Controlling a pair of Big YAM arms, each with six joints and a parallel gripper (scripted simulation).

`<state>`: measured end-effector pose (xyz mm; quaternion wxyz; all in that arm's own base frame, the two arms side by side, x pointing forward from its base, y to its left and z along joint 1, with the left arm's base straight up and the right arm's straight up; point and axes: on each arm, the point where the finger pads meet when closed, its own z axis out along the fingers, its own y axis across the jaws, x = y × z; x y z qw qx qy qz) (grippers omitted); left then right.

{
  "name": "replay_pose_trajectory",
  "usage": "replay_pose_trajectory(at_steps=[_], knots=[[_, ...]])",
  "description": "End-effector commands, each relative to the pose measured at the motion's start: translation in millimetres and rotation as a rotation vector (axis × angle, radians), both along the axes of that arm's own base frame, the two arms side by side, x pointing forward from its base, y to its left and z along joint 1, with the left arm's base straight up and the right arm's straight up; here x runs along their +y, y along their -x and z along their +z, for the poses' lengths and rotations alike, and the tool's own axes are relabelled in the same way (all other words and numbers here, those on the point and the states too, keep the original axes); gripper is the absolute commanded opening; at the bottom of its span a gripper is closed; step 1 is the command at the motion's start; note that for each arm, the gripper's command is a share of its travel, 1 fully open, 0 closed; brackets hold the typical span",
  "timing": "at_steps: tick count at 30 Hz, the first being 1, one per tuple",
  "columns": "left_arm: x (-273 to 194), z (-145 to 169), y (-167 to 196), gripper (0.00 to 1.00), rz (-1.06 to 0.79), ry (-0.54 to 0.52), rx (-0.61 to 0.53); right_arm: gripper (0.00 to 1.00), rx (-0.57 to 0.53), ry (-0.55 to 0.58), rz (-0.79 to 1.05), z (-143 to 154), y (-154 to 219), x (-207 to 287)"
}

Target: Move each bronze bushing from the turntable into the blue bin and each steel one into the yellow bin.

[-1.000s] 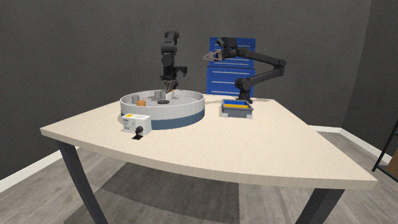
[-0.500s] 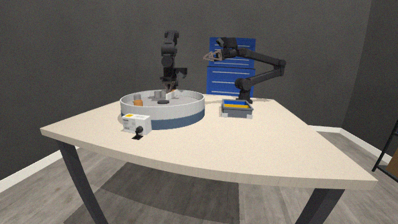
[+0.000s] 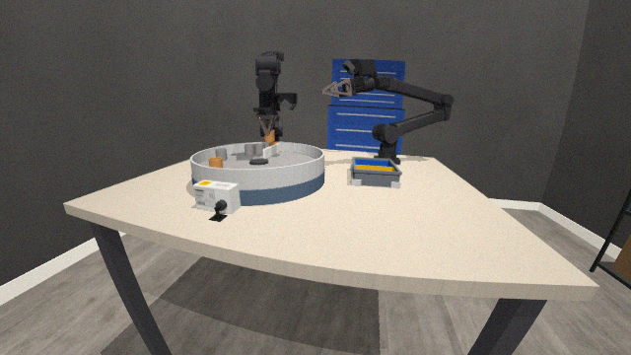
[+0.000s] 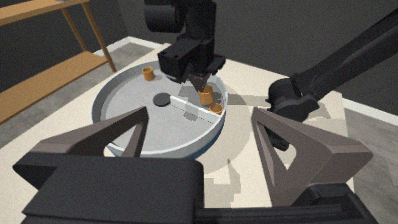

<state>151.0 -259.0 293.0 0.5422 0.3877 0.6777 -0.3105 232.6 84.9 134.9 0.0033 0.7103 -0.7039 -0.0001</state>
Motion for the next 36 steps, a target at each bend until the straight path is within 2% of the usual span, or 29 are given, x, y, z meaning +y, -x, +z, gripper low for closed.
replay_pose_trajectory(at_steps=[1, 3, 7, 9, 13, 15, 18, 23, 25, 27, 29, 32, 36], knots=[[0.0, 18.6, -0.7, 1.0, 0.002, 0.031, -0.019, 0.0, -0.053, -0.022, 0.012, 54.6, -13.6, 6.0], [0.0, 18.6, -0.7, 1.0, 0.002, 0.031, -0.019, 0.0, -0.054, -0.022, 0.012, 63.0, -13.3, 5.9], [1.3, 20.0, 0.1, 1.0, 0.002, 0.034, -0.02, 0.0, -0.041, -0.019, -0.009, 58.4, -17.7, 12.3], [3.5, 34.4, 1.7, 1.0, 0.007, 0.044, -0.006, 0.0, -0.041, -0.022, -0.042, 59.9, -22.4, 22.2], [5.1, 31.1, 5.9, 1.0, 0.002, 0.016, 0.02, 0.0, -0.05, -0.028, -0.076, 61.8, -31.5, 40.3], [14.4, 24.1, 5.3, 1.0, 0.026, -0.049, 0.06, 0.0, -0.048, -0.032, -0.103, 63.3, -40.9, 71.9], [40.7, 9.5, 8.2, 1.0, 0.068, -0.207, 0.134, 0.0, -0.044, -0.04, -0.11, 61.8, -49.5, 140.5], [92.3, -8.3, 26.5, 1.0, 0.108, -0.453, 0.266, 0.0, -0.036, -0.047, -0.089, 50.8, -37.5, 238.8], [117.2, 5.1, 26.2, 1.0, 0.188, -0.48, 0.31, 0.0, -0.031, -0.046, -0.077, 44.4, -25.7, 273.7], [138.2, 33.3, 23.5, 1.0, 0.277, -0.466, 0.337, 0.0, -0.026, -0.043, -0.064, 37.4, -11.3, 305.2], [138.2, 33.3, 23.5, 1.0, 0.277, -0.466, 0.337, 0.0, -0.026, -0.043, -0.064, 37.4, -11.3, 305.2], [160.6, 72.0, 23.2, 1.0, 0.377, -0.427, 0.355, 0.0, -0.024, -0.044, -0.047, 29.3, 5.6, 336.9], [182.7, 107.4, 28.8, 1.0, 0.469, -0.388, 0.347, 0.0, -0.025, -0.052, -0.024, 21.8, 21.6, 365.0]])
